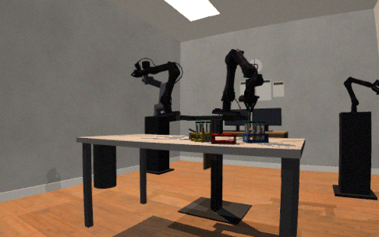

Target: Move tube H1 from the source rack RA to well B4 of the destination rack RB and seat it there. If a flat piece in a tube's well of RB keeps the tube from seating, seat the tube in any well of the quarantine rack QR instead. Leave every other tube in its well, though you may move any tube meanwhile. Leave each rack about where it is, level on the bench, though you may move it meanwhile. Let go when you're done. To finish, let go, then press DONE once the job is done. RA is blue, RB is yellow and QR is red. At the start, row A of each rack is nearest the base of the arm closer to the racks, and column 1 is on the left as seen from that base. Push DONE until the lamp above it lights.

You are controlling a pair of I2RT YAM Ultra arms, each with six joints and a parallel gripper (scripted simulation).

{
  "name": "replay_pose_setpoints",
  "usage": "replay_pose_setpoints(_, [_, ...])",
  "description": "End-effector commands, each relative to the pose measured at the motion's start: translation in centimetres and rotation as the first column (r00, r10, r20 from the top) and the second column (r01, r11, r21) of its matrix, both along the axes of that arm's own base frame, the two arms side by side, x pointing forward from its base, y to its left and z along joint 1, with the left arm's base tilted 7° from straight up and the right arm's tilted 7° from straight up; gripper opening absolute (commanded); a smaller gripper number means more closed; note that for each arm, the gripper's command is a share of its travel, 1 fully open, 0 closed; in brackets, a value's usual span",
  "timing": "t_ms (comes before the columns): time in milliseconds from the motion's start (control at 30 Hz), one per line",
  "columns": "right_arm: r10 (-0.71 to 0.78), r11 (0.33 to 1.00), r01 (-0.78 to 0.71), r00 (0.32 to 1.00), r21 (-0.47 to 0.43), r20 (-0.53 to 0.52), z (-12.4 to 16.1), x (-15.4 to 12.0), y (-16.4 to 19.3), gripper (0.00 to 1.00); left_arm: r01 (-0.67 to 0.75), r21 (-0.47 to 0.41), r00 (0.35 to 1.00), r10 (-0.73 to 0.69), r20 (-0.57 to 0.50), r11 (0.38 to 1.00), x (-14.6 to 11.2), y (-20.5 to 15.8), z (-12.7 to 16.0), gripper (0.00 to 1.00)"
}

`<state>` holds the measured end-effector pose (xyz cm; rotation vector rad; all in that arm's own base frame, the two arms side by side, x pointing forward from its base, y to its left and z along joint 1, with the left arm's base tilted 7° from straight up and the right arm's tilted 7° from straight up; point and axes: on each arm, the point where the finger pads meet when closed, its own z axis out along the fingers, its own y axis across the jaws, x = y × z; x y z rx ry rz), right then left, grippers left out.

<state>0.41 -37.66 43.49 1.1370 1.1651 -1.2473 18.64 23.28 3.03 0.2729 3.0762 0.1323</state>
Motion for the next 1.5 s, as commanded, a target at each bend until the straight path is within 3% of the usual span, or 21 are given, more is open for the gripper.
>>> replay_pose_setpoints(0, [-0.021, 0.999, 0.022, 1.000, -0.028, 0.014, 2.0, -0.7, 1.3, 0.00, -0.032, 0.047, 0.999, 0.030, 0.028, 0.998, 0.7, 0.1, 0.9, 0.00])
replay_pose_setpoints(733, [-0.021, 0.999, 0.022, 1.000, -0.028, 0.014, 2.0, -0.7, 1.3, 0.00, -0.033, 0.064, 0.998, 0.029, 0.062, 0.997, 6.3, -4.0, 1.6, 0.00])
replay_pose_setpoints(1133, [-0.021, 0.999, 0.022, 1.000, -0.028, 0.014, 2.0, -0.7, 1.3, 0.00, -0.032, 0.042, 0.999, 0.030, 0.035, 0.999, 8.3, -6.8, 0.5, 0.00])
replay_pose_setpoints(1167, [-0.021, 0.999, 0.022, 1.000, -0.028, 0.014, 2.0, -0.7, 1.3, 0.00, -0.033, 0.054, 0.998, 0.030, 0.060, 0.998, 8.7, -6.9, 1.4, 0.00])
replay_pose_setpoints(1467, [-0.021, 0.999, 0.022, 1.000, -0.028, 0.014, 2.0, -0.7, 1.3, 0.00, -0.031, 0.032, 0.999, 0.030, 0.016, 0.999, 10.1, -9.5, 0.3, 0.00])
